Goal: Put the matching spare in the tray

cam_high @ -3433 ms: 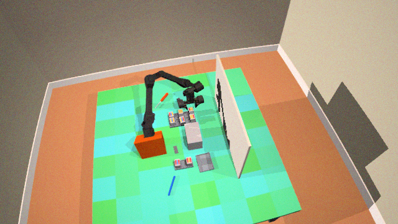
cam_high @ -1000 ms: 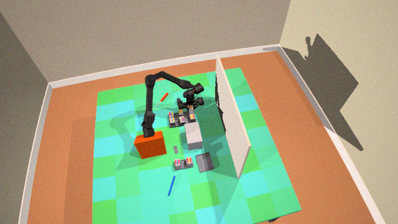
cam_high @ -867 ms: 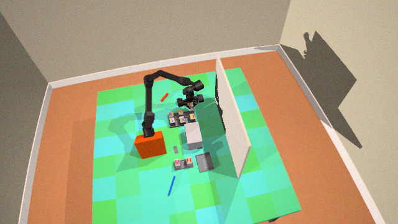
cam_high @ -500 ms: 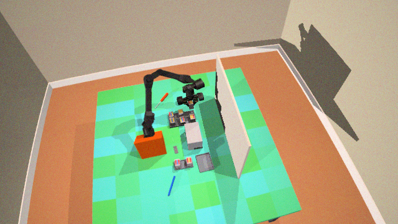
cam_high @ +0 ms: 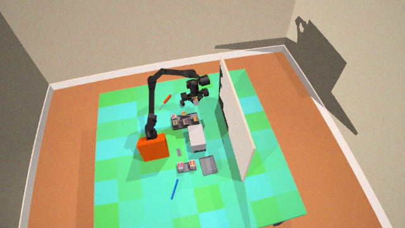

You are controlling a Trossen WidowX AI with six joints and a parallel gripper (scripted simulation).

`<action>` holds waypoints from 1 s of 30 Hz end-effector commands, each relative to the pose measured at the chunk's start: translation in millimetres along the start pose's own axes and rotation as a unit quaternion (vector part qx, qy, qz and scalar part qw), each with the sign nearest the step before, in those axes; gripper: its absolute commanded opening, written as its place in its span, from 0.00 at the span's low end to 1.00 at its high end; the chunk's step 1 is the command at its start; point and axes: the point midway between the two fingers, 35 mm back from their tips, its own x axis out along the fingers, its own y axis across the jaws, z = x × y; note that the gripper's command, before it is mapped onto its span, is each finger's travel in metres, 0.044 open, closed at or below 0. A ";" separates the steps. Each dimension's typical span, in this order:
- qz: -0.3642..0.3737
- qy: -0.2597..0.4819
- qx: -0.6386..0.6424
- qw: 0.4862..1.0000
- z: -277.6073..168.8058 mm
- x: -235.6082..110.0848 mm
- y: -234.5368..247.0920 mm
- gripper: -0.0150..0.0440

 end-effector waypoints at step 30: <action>-0.022 0.045 0.033 0.998 -258.4 -21.0 -47.6 0.25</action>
